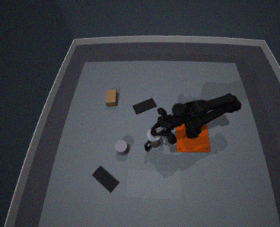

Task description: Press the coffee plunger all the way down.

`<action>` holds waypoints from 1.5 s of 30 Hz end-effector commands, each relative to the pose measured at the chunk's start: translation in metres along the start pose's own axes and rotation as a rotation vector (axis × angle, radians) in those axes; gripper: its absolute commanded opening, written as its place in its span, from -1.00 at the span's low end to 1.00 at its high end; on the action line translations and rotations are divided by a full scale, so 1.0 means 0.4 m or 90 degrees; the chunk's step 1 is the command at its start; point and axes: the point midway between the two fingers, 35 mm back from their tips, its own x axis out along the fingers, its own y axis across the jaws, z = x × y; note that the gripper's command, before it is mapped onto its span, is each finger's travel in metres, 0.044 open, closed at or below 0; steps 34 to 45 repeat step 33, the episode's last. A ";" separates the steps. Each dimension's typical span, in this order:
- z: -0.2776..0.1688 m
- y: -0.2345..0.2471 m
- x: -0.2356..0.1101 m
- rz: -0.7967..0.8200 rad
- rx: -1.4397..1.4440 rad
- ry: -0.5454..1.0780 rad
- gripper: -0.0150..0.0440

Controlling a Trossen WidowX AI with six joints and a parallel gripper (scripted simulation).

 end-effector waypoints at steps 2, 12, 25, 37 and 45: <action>-0.001 0.000 0.000 0.000 0.000 0.001 0.29; -0.001 0.000 0.000 0.000 0.000 0.001 1.00; 0.161 0.000 -0.117 -0.001 -0.003 0.012 1.00; 0.157 0.000 -0.114 -0.001 -0.003 0.012 1.00; 0.157 0.000 -0.114 -0.001 -0.003 0.012 1.00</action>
